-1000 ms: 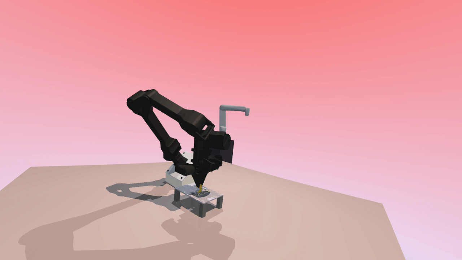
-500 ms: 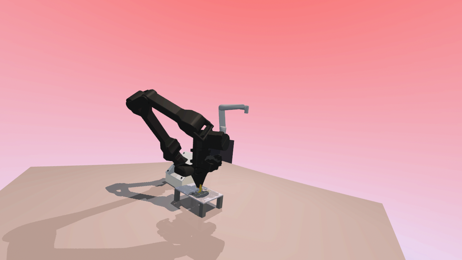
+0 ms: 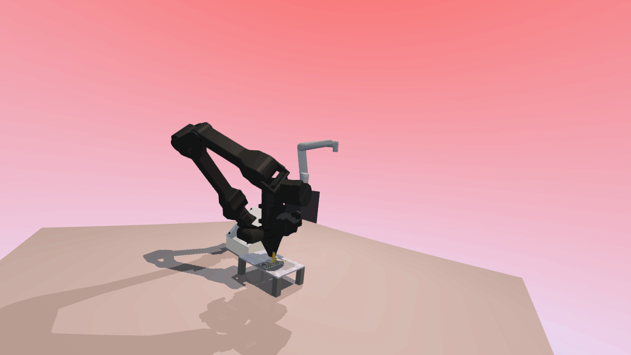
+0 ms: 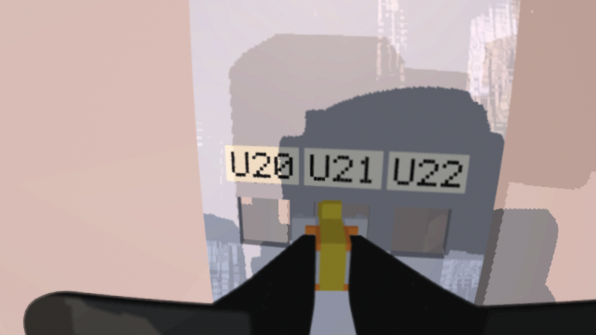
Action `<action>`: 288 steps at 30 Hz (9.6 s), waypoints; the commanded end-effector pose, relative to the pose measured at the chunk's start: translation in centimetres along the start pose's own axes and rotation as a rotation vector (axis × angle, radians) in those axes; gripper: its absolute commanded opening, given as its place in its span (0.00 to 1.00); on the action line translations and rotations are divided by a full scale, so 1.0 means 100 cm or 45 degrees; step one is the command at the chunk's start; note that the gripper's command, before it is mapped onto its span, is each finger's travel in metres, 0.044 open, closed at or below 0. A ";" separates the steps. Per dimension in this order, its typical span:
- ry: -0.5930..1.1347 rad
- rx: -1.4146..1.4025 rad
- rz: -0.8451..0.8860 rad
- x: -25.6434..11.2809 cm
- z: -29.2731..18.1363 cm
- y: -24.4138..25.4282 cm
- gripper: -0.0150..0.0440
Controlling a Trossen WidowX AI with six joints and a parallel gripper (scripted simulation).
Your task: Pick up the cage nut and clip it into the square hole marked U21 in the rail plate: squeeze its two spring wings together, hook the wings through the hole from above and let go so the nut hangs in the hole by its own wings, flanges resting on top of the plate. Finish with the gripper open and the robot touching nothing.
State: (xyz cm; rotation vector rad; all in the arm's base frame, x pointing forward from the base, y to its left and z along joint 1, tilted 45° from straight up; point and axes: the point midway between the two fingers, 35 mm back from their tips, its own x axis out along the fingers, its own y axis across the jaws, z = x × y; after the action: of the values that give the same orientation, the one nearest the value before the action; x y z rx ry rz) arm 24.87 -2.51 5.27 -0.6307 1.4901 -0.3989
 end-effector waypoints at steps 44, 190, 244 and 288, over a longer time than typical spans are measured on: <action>0.001 -0.005 0.079 0.000 0.001 -0.002 0.30; 0.001 -0.010 0.381 0.005 0.001 -0.017 0.30; 0.001 -0.011 0.446 0.006 0.001 -0.024 0.30; 0.001 -0.011 0.400 0.007 0.000 -0.023 0.30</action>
State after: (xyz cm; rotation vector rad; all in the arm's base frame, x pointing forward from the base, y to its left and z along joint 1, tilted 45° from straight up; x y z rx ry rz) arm 25.30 -4.74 6.16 -0.3876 1.5621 -0.1404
